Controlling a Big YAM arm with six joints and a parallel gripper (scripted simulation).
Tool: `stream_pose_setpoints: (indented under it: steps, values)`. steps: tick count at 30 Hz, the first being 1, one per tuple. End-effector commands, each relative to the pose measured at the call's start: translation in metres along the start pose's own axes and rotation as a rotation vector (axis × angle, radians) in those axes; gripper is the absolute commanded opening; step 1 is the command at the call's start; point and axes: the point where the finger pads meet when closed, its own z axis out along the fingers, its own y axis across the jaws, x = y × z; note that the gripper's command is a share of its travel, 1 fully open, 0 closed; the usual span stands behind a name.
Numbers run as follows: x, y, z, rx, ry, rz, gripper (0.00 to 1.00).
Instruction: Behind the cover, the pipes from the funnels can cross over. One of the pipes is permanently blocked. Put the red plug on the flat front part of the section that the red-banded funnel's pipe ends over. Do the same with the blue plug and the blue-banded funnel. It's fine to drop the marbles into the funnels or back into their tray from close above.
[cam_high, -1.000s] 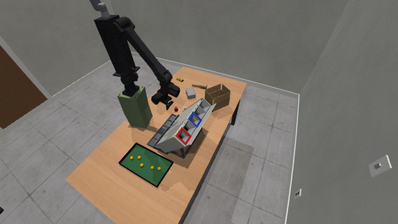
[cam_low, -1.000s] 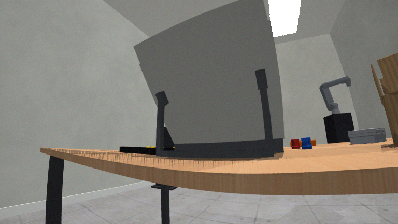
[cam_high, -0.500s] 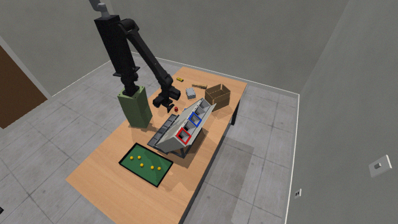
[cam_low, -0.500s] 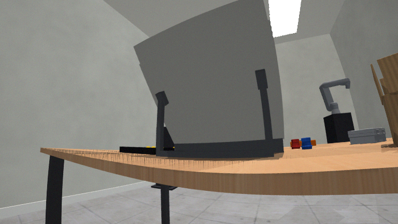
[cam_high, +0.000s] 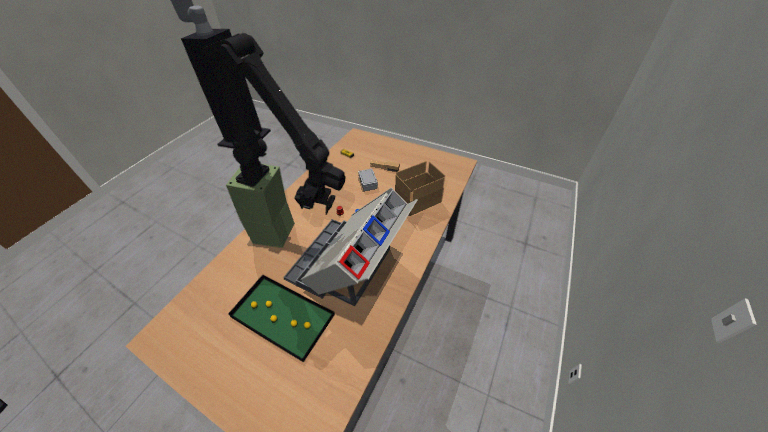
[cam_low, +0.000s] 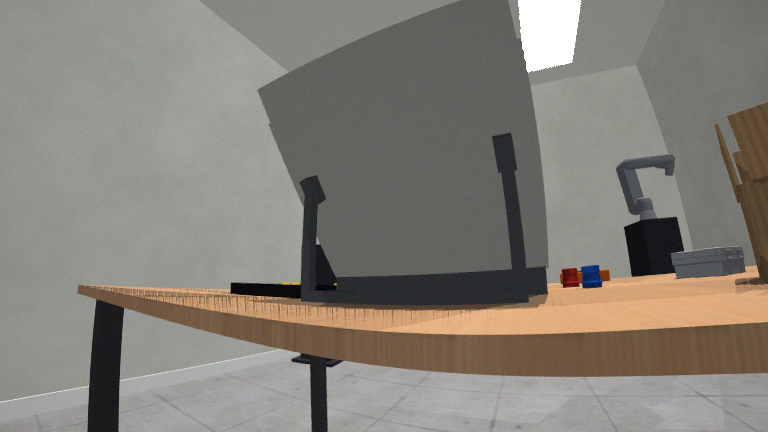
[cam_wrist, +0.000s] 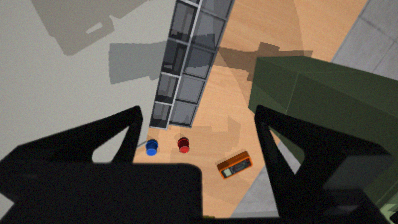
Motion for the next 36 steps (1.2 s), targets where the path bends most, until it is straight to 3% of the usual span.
stream_pose_setpoints:
  steps: [1, 36]
  values:
    - [-0.0013, 0.0043, -0.0050, -0.038, -0.005, -0.153, 1.00]
    - [0.0024, 0.0032, -0.0030, -0.183, -0.033, -0.875, 1.00]
